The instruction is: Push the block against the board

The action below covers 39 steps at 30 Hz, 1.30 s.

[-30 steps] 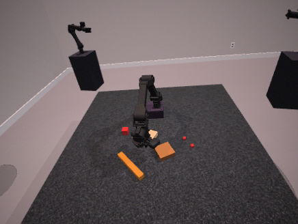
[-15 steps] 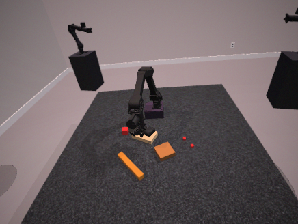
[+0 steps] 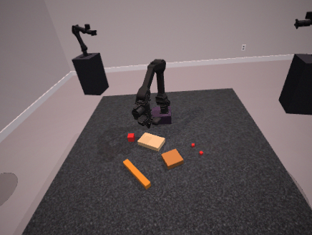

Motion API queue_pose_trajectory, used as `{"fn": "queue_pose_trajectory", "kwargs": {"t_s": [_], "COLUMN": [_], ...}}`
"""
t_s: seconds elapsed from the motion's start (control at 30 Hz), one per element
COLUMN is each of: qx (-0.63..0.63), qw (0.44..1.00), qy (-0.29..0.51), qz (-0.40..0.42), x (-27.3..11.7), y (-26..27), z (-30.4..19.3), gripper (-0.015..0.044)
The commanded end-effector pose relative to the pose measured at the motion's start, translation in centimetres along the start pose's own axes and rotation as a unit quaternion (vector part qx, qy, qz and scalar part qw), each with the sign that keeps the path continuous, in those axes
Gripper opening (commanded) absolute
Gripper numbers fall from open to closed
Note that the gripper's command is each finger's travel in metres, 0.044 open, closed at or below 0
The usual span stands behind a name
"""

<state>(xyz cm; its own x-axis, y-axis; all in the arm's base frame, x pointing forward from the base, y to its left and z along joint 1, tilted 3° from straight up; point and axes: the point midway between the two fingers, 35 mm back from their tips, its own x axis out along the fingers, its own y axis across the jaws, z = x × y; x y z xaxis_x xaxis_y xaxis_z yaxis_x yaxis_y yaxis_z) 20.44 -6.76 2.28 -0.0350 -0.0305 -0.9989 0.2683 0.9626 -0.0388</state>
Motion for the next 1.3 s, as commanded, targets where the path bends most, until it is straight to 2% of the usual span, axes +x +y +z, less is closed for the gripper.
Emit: {"fn": "queue_pose_trajectory", "kwargs": {"t_s": [0.0, 0.07, 0.2, 0.27, 1.27], "qx": [-0.011, -0.011, -0.011, -0.011, -0.011], "qw": [1.0, 1.0, 1.0, 1.0, 1.0], "qy": [-0.003, -0.003, -0.003, -0.003, -0.004], "qz": [-0.002, -0.002, -0.002, -0.002, -0.002], "x": [0.3, 0.5, 5.0, 5.8, 5.6], "y": [-0.4, -0.4, -0.4, -0.4, -0.4], "z": [-1.1, -1.1, -1.0, -1.2, 1.1], "gripper": [0.0, 0.0, 0.0, 0.0, 0.0]}}
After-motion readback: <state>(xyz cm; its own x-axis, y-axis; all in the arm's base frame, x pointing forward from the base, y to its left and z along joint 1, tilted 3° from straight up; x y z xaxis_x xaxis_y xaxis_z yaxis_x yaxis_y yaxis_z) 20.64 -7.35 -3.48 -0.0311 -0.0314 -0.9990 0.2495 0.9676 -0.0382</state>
